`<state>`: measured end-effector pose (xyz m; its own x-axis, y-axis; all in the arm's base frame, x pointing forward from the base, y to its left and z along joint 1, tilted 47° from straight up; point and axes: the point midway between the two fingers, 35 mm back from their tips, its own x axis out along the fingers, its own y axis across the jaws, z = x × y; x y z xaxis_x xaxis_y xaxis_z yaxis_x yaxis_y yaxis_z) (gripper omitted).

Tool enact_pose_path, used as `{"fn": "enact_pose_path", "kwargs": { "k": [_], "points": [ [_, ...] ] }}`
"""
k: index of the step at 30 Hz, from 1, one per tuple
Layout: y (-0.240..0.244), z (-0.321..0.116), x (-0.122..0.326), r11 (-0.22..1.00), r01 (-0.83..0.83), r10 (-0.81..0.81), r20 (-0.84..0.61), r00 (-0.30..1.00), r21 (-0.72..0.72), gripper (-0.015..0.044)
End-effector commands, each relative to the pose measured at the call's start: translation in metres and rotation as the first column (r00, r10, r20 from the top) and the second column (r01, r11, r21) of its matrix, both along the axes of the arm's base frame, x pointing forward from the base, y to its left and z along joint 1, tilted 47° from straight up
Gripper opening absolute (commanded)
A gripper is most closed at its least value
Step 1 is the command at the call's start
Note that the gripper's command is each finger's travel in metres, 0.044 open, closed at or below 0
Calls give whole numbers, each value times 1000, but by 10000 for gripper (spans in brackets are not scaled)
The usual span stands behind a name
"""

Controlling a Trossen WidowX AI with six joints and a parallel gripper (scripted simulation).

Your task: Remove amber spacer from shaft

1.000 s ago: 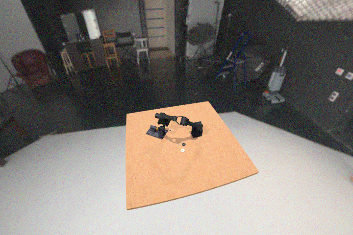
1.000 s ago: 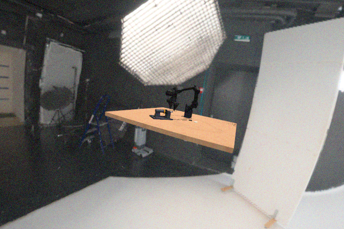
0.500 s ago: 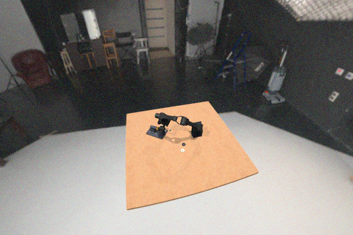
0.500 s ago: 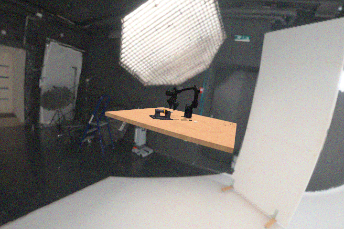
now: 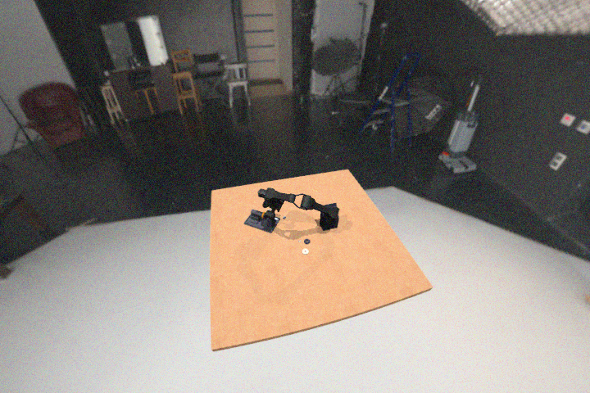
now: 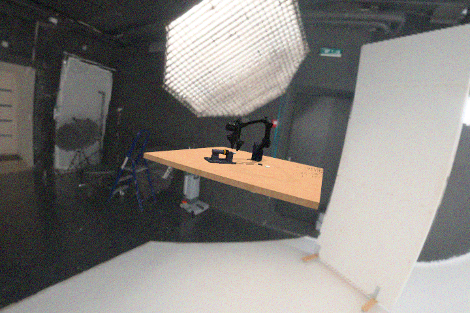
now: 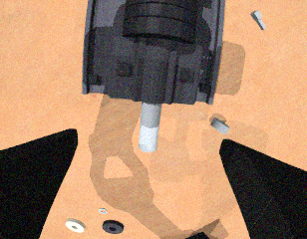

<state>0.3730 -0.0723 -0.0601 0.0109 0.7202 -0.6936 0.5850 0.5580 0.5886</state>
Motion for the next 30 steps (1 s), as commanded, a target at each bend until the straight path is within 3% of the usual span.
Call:
{"fn": "enact_pose_path", "kwargs": {
  "k": [1,30],
  "points": [
    [0,0,0,1000,5,-5,-2,1000,3,440],
    [28,-26,1,1000,5,-5,-2,1000,4,440]
  ]
}}
